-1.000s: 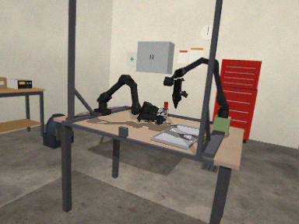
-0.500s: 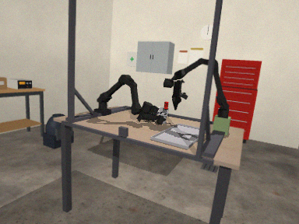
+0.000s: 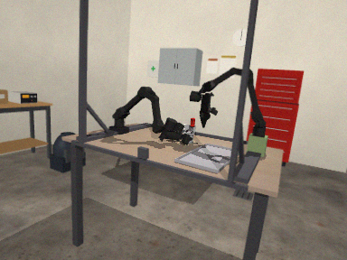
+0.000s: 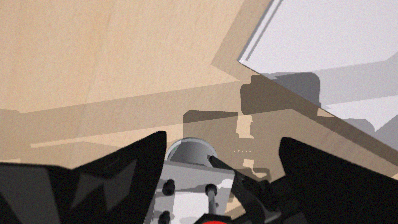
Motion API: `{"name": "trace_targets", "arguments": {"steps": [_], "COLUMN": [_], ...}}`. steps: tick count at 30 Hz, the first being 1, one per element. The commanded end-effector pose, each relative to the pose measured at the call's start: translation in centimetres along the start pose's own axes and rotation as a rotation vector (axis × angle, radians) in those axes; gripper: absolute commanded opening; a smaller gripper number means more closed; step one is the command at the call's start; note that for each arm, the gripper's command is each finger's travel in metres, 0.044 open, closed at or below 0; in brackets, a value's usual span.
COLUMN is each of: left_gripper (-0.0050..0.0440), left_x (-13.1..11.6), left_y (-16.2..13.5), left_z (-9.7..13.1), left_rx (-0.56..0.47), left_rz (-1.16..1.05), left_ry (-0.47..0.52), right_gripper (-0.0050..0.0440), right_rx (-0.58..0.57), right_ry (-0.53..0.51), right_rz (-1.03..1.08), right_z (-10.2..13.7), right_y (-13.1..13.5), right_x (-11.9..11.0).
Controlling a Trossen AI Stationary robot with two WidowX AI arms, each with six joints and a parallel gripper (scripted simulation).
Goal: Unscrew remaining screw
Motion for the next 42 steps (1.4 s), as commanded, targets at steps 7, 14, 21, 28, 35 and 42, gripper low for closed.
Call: {"name": "trace_targets", "arguments": {"steps": [7, 14, 21, 28, 35, 42], "left_gripper": [0.0245, 0.0245, 0.0245, 0.0245, 0.0245, 0.0245], "left_x": [1.0, 1.0, 1.0, 1.0, 1.0, 1.0], "left_y": [-0.4, -0.4, -0.4, -0.4, -0.4, -0.4], "left_z": [-0.2, -0.2, -0.2, -0.2, -0.2, -0.2], "left_rx": [-0.002, -0.002, -0.002, -0.002, -0.002, -0.002], "left_rz": [0.025, 0.025, 0.025, 0.025, 0.025, 0.025], "left_ry": [-0.013, -0.013, -0.013, -0.013, -0.013, -0.013], "right_gripper": [0.03, 0.03, 0.03, 0.03, 0.03, 0.03], "right_rx": [0.01, 0.011, 0.01, 0.01, 0.01, 0.01], "right_ry": [0.031, 0.034, 0.031, 0.031, 0.031, 0.032], "right_rz": [0.001, 0.001, 0.001, 0.001, 0.001, 0.001], "right_z": [0.9, 1.0, 0.9, 0.9, 0.9, 1.0], "right_y": [0.1, 0.1, 0.1, 0.2, 0.1, 0.2], "right_x": [-1.5, -1.6, -2.4, -2.8, -3.2, -3.9]}}
Point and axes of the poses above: on each arm, the point midway between the two fingers, 35 mm back from their tips, its own z axis back along the fingers, its own y axis across the jaws, x = y × z, the point moved 9 cm from there along z, back along the fingers, and after that the axes turned 4 degrees about z, right-handed, at the moved point
